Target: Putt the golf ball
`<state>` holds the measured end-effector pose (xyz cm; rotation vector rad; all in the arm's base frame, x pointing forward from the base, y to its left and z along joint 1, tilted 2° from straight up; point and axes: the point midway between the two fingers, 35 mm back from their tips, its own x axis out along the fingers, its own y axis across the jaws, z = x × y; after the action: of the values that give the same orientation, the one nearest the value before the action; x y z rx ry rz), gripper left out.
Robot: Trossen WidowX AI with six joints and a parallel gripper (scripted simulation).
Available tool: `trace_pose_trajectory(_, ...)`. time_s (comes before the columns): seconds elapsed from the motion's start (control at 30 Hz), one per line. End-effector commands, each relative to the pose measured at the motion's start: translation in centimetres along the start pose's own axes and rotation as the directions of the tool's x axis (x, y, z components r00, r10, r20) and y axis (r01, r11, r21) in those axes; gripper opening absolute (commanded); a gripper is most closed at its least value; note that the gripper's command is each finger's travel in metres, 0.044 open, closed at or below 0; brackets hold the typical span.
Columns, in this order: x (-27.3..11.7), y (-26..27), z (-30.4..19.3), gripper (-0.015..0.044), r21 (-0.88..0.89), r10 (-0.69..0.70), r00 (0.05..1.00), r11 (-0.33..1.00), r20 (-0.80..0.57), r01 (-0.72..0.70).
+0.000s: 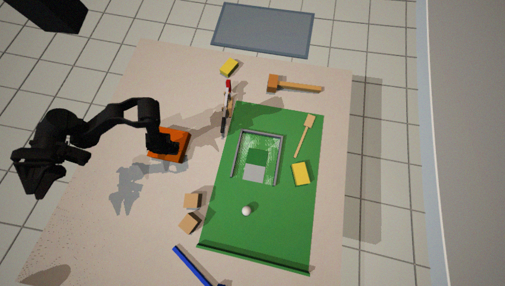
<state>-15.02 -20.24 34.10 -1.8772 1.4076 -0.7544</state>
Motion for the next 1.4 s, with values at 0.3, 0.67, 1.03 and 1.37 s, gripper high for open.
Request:
trace_pose_trajectory(0.3,7.8,-1.7,1.9,0.044,0.376,-0.211,0.973,0.912,0.089,0.163)
trace_pose_trajectory(0.67,17.1,-5.7,10.7,0.044,0.754,-0.339,0.898,0.656,0.281,0.012)
trace_pose_trajectory(1.03,19.9,-11.9,26.4,0.044,0.769,-0.363,0.703,0.483,0.612,-0.419)
trace_pose_trajectory(1.37,13.2,-16.4,41.5,0.044,0.446,-0.254,0.366,0.501,0.895,-0.742)
